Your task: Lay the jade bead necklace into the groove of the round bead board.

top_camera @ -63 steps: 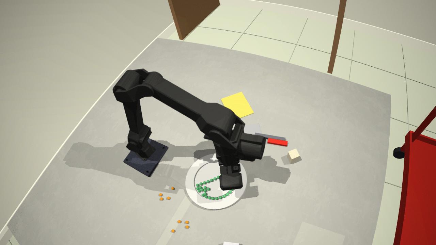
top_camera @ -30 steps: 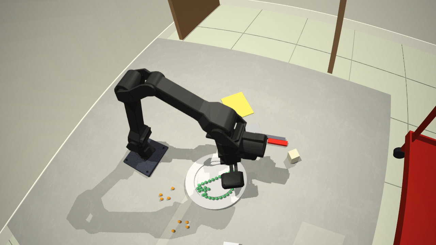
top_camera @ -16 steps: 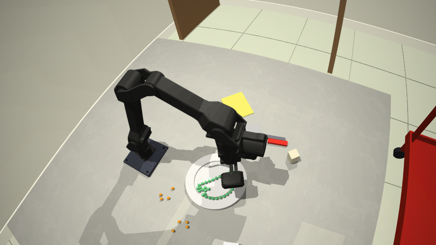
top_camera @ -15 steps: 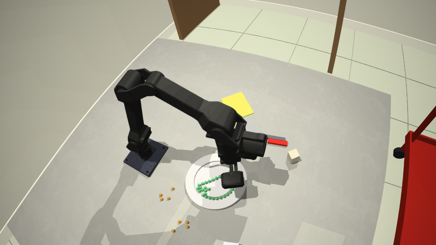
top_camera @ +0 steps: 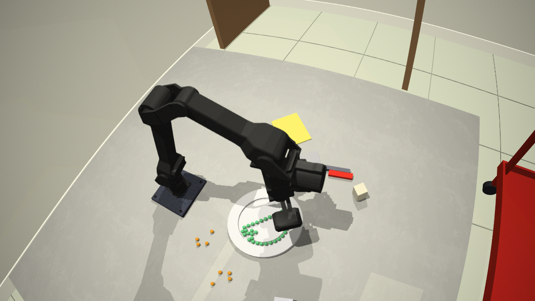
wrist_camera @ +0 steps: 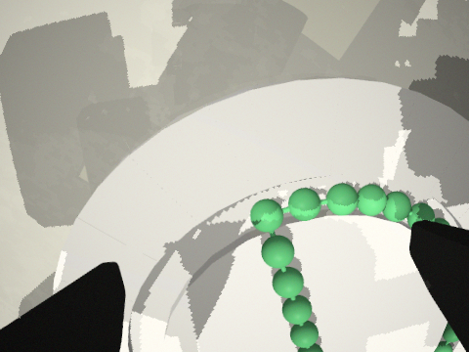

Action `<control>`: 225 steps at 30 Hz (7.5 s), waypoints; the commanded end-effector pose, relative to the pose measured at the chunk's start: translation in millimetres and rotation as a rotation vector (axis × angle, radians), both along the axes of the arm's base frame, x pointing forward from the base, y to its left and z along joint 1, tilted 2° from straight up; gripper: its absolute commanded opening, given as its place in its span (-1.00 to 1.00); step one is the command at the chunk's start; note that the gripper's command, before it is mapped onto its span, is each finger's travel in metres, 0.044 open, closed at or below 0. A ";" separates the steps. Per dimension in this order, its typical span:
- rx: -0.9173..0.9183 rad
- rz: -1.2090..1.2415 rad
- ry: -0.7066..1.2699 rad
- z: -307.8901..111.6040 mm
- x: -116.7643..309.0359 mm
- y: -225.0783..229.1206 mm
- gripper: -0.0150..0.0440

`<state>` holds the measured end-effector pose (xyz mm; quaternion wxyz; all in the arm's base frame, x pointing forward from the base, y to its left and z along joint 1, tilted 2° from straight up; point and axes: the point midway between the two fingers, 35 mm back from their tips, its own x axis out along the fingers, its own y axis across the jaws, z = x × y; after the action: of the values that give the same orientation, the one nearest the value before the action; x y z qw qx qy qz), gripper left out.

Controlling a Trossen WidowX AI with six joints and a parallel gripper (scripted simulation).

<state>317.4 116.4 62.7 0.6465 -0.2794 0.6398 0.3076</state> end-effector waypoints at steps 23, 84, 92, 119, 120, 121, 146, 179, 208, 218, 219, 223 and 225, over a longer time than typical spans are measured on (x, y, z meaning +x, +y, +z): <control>0.006 0.205 -0.029 9.6 -0.1 -6.2 -0.08; 0.005 0.208 -0.025 -14.4 -1.1 -5.6 -0.49; 0.004 0.212 -0.021 -9.0 -2.4 -4.2 -0.49; 0.006 0.219 -0.025 -13.7 -6.3 8.8 0.22; 0.006 0.219 -0.025 -13.7 -6.3 8.8 0.31; 0.006 0.219 -0.025 -13.7 -6.3 8.8 0.40; 0.005 0.212 -0.021 -8.5 -6.7 8.6 1.00; 0.007 0.231 -0.030 10.6 -8.5 -2.8 -0.08; 0.006 0.233 -0.025 -14.9 -9.3 -2.3 -0.49; 0.006 0.233 -0.025 -14.9 -9.3 -2.3 -0.49; 0.006 0.233 -0.025 -14.9 -9.3 -2.3 -0.49; 0.006 0.233 -0.025 -14.9 -9.3 -2.3 -0.49; 0.006 0.233 -0.025 -14.9 -9.3 -2.3 -0.49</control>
<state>308.1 114.1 47.5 0.6151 -0.3537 0.5940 0.3790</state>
